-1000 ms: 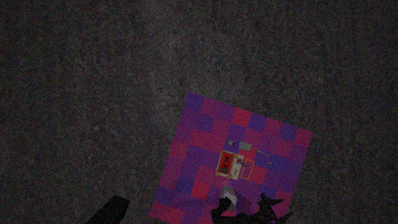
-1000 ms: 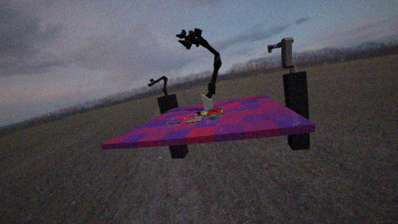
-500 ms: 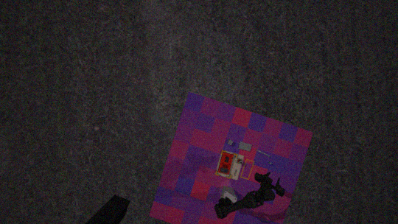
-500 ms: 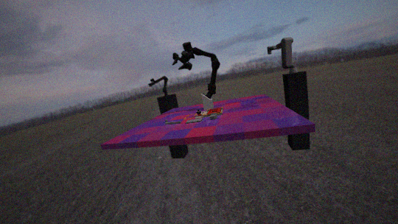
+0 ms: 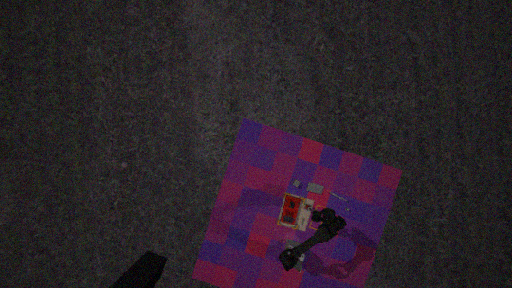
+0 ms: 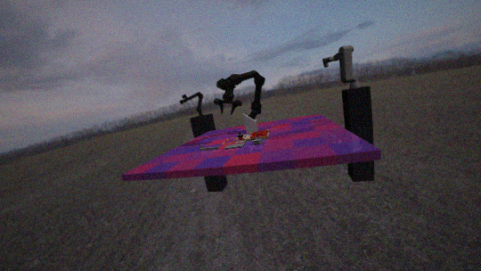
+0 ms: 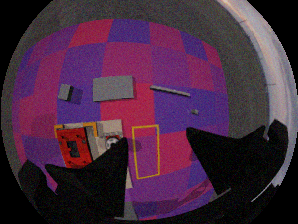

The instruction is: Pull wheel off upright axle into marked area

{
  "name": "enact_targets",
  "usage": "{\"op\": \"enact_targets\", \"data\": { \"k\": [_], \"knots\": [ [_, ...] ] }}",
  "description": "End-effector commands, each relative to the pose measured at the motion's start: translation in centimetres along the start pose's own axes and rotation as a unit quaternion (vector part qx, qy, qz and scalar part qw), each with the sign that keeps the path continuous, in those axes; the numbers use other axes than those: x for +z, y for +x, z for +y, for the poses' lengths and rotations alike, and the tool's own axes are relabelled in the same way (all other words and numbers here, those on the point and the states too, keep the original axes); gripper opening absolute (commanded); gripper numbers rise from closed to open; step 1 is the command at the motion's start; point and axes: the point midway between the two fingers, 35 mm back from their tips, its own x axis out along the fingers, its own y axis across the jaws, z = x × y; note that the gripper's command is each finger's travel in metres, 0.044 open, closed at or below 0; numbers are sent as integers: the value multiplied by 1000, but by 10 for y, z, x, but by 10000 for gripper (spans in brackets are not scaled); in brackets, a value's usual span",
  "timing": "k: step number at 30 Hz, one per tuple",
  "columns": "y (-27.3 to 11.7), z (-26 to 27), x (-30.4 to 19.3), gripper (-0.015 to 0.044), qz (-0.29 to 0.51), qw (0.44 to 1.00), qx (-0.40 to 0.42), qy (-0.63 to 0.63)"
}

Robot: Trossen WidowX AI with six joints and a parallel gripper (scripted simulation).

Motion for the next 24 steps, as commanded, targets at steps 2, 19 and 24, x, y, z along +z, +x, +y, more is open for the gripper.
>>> {"op": "enact_targets", "data": {
  "k": [2,19,24],
  "knots": [
    [44,40,-41,300,86,992,80,39],
    [67,70,-60,300,143,979,126,66],
    [75,72,-61,300,143,980,125,66]
  ]
}}
